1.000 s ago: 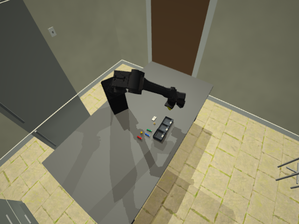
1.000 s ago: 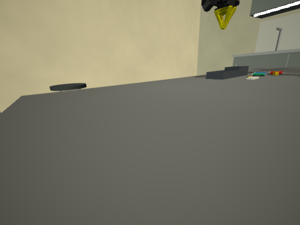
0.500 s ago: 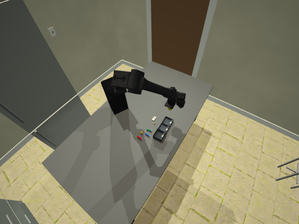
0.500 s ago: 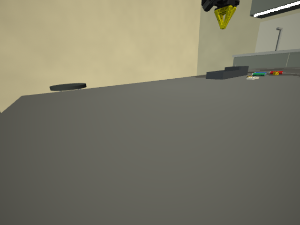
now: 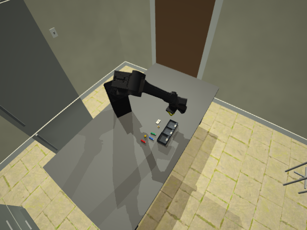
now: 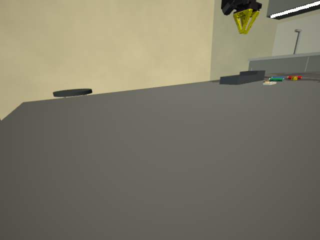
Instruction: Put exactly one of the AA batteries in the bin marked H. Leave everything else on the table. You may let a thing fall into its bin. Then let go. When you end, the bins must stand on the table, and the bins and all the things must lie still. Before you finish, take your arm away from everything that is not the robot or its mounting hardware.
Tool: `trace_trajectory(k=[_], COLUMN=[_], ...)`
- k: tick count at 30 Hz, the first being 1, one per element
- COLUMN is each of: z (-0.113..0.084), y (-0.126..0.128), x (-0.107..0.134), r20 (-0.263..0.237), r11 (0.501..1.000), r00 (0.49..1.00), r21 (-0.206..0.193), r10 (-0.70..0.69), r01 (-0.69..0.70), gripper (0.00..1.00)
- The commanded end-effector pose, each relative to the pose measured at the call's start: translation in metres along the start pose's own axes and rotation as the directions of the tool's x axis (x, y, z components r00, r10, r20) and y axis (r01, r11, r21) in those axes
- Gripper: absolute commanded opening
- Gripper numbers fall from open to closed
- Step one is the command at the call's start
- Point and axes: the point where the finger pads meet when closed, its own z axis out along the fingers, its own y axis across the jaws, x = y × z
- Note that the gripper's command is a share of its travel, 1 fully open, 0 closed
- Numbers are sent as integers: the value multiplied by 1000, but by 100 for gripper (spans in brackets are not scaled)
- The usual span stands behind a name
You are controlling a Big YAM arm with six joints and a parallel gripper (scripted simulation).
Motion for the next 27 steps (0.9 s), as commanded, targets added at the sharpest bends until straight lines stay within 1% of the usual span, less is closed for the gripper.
trace_trajectory(k=[1, 5, 7, 16, 20, 22, 24, 27], z=[8, 21, 21, 50, 71, 77, 77, 86], y=[-36, -63, -63, -125, -149, -163, -163, -184], x=[2, 16, 16, 47, 72, 79, 79, 89], r20=[23, 24, 24, 26, -6, -6, -6, -6], r11=[1000, 1000, 1000, 1000, 1000, 1000, 1000, 1000], r00=[1000, 1000, 1000, 1000, 1000, 1000, 1000, 1000], r21=[15, 17, 17, 23, 22, 22, 22, 22], r10=[16, 14, 14, 9, -4, -4, -4, -4], r01=[-17, -15, -15, -10, 4, 4, 4, 4], gripper=[29, 29, 29, 29, 29, 29, 29, 29])
